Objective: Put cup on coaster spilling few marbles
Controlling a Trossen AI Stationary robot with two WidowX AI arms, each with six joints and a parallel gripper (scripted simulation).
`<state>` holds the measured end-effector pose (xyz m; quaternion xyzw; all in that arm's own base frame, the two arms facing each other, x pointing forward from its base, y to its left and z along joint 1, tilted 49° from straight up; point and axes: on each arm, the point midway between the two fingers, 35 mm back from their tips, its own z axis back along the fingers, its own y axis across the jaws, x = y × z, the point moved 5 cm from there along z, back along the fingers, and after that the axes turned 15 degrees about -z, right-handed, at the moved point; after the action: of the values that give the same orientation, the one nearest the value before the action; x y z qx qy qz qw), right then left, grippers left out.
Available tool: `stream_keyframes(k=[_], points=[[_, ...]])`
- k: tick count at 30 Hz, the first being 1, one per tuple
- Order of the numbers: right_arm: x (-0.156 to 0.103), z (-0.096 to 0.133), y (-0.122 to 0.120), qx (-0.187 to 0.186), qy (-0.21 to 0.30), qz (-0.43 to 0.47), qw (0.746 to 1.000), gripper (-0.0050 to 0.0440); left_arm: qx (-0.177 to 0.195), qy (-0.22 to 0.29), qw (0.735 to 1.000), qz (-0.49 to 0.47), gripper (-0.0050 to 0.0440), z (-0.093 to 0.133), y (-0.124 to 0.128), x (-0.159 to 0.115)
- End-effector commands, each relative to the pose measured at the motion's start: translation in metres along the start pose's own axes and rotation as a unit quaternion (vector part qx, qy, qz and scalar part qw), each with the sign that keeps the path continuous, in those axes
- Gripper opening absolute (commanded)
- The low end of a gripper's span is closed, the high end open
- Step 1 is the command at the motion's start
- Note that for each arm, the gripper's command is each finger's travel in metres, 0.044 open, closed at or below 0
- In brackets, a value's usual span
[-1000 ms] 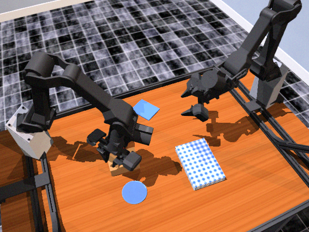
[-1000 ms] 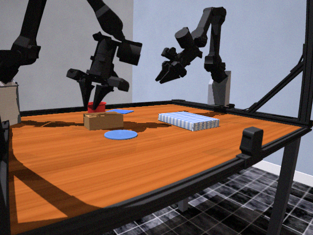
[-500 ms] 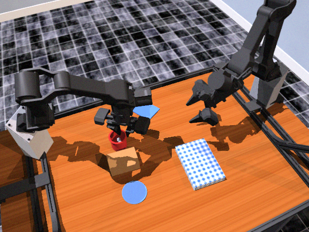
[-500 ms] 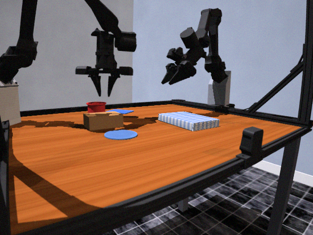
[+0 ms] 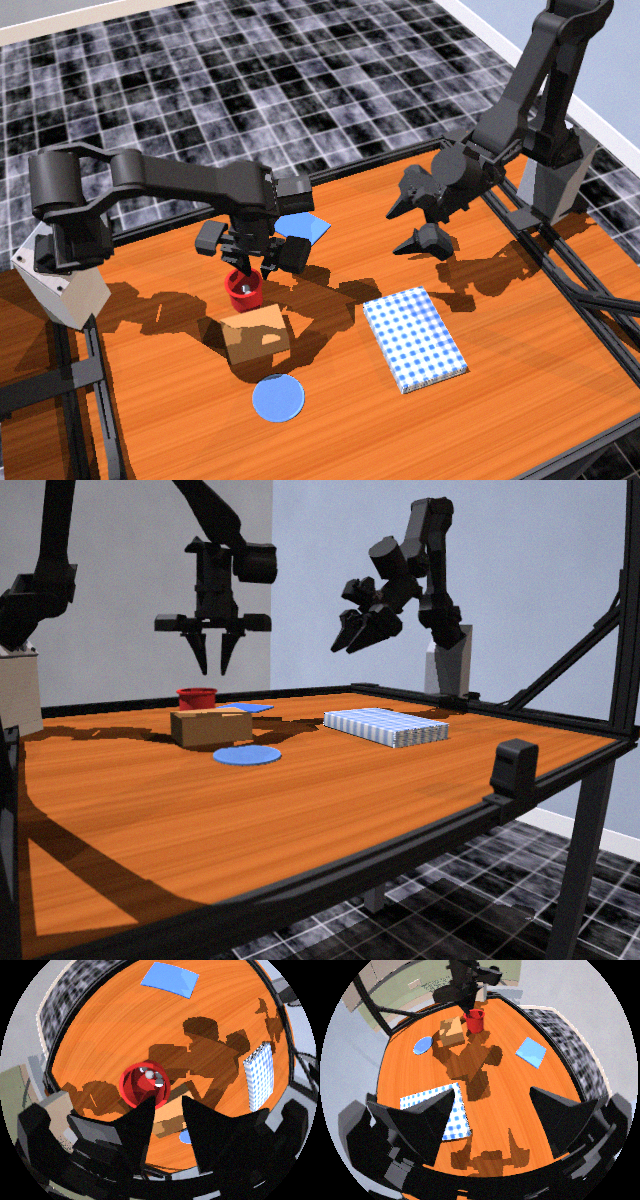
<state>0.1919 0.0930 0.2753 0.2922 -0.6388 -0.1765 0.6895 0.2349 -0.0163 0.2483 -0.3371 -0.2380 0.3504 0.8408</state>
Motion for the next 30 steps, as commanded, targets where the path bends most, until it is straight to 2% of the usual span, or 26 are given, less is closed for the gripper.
stream_keyframes(k=[1, 30], points=[[-0.001, 0.0, -0.001, -0.001, 0.0, 0.002, 1.0, 0.04, -0.001, 0.0, 1.0, -0.001, 0.0135, -0.001, 0.0, 0.0], [-0.001, 0.0, -0.001, -0.001, 0.0, 0.002, 1.0, 0.04, -0.001, 0.0, 1.0, -0.002, 0.0135, -0.042, 0.0, 0.001]])
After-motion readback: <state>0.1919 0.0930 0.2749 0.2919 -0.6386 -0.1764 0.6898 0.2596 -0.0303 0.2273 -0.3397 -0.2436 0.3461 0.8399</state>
